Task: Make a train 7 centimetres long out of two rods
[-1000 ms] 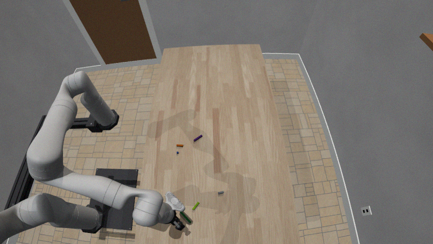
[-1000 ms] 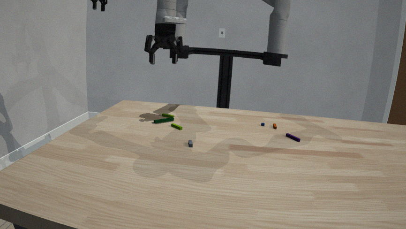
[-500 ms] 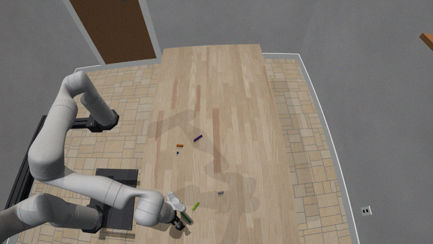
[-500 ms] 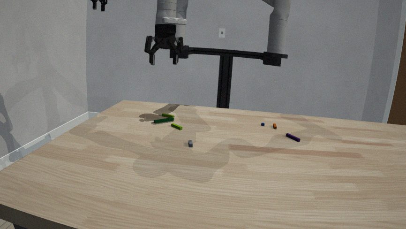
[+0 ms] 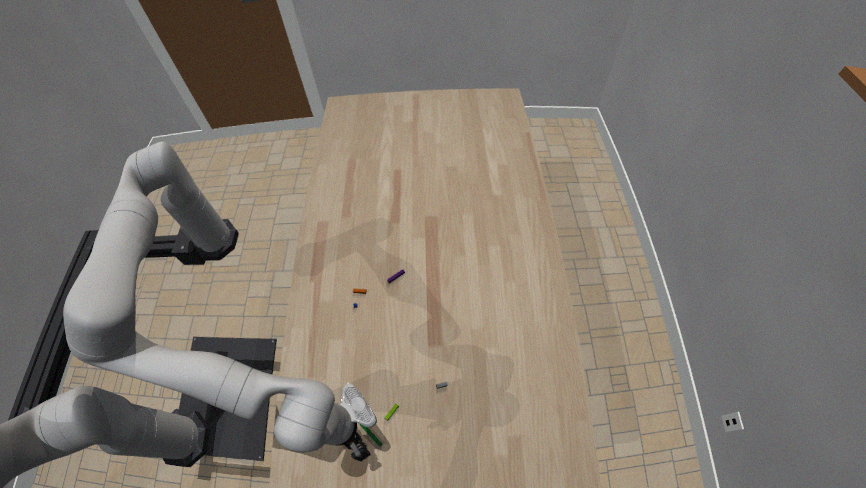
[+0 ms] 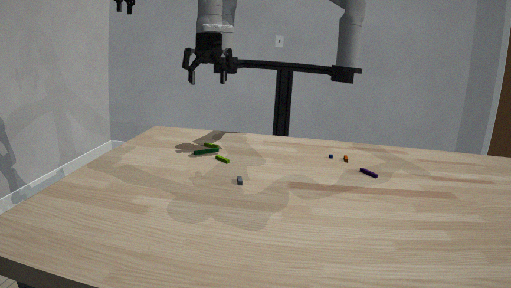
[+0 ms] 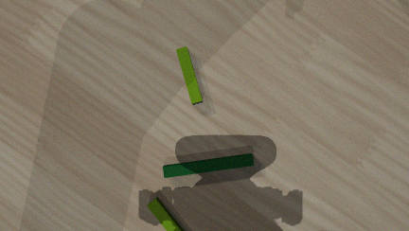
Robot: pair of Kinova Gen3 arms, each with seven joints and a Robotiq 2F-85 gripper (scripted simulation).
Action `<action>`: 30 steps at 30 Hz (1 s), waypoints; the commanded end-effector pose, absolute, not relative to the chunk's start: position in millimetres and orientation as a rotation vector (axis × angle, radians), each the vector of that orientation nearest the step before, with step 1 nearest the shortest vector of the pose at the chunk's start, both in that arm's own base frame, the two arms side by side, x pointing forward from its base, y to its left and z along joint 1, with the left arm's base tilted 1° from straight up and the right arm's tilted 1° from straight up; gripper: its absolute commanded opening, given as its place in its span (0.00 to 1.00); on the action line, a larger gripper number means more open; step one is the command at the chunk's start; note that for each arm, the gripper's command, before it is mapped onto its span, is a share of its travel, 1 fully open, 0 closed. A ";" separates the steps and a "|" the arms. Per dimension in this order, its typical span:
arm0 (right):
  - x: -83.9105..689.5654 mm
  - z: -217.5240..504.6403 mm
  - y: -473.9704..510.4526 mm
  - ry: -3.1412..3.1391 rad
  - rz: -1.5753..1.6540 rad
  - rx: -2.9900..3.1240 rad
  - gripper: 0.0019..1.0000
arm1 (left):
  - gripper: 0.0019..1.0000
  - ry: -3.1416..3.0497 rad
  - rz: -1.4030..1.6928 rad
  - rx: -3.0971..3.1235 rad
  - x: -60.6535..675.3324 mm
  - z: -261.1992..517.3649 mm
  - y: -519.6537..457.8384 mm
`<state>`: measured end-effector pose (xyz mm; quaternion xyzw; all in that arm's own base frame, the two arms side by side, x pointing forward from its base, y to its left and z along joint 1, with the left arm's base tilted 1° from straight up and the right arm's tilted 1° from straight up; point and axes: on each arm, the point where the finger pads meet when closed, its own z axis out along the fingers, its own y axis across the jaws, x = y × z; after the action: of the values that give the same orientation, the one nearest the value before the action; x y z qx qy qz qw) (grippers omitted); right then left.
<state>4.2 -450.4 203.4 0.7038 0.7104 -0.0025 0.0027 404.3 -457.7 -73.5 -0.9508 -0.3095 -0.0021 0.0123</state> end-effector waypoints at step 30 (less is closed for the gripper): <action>4.2 204.0 -450.7 2.227 -0.009 2.207 1.00 | 1.00 -0.010 0.047 -3.076 429.9 -103.7 -432.7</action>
<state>4.2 -450.4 203.4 0.7038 0.7104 -0.0025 0.0027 426.5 -434.7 -101.7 -0.9986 -0.0378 0.0132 0.0334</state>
